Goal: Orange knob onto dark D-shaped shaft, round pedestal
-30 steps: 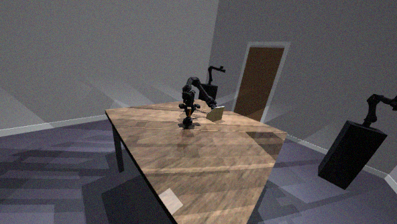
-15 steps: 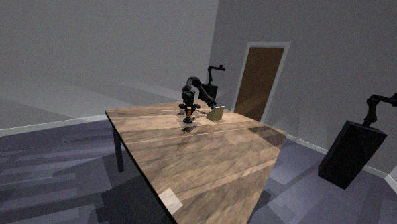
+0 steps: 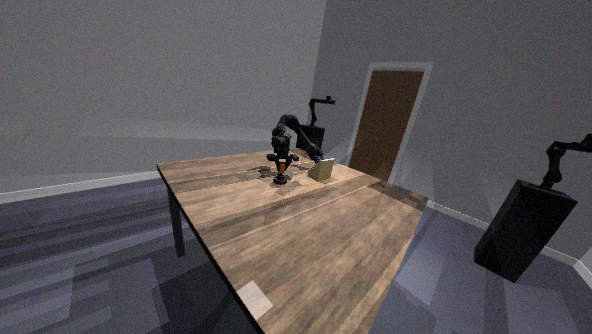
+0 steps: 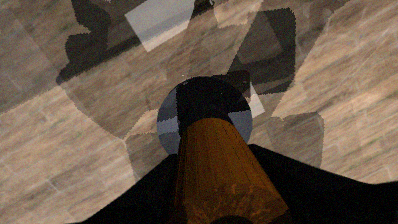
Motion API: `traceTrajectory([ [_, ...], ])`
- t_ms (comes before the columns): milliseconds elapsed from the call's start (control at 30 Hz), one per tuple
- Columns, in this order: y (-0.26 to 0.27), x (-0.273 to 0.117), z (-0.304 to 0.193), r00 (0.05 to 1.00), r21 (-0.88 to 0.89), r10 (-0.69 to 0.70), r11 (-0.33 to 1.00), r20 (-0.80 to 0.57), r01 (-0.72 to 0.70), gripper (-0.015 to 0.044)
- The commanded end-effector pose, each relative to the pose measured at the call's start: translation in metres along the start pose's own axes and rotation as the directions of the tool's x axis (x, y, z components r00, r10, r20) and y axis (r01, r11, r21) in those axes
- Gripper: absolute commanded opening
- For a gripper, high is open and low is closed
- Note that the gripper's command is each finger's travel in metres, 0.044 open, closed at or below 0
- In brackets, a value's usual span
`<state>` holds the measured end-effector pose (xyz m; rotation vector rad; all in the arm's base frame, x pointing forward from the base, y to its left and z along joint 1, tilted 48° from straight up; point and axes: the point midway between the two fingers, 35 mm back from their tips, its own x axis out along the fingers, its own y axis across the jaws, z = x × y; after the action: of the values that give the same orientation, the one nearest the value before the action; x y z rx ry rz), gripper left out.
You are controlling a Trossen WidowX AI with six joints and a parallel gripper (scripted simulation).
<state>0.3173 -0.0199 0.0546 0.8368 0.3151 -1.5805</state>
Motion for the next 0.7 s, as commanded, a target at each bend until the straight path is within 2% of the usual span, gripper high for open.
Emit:
traceTrajectory([
  [0,0.0012,-0.0011,-0.0017,1.000,0.020,0.004,1.000,-0.003,-0.003,0.0000],
  [667,0.0004,0.0038,-0.0012,1.000,0.020,0.004,1.000,-0.003,-0.004,0.0000],
])
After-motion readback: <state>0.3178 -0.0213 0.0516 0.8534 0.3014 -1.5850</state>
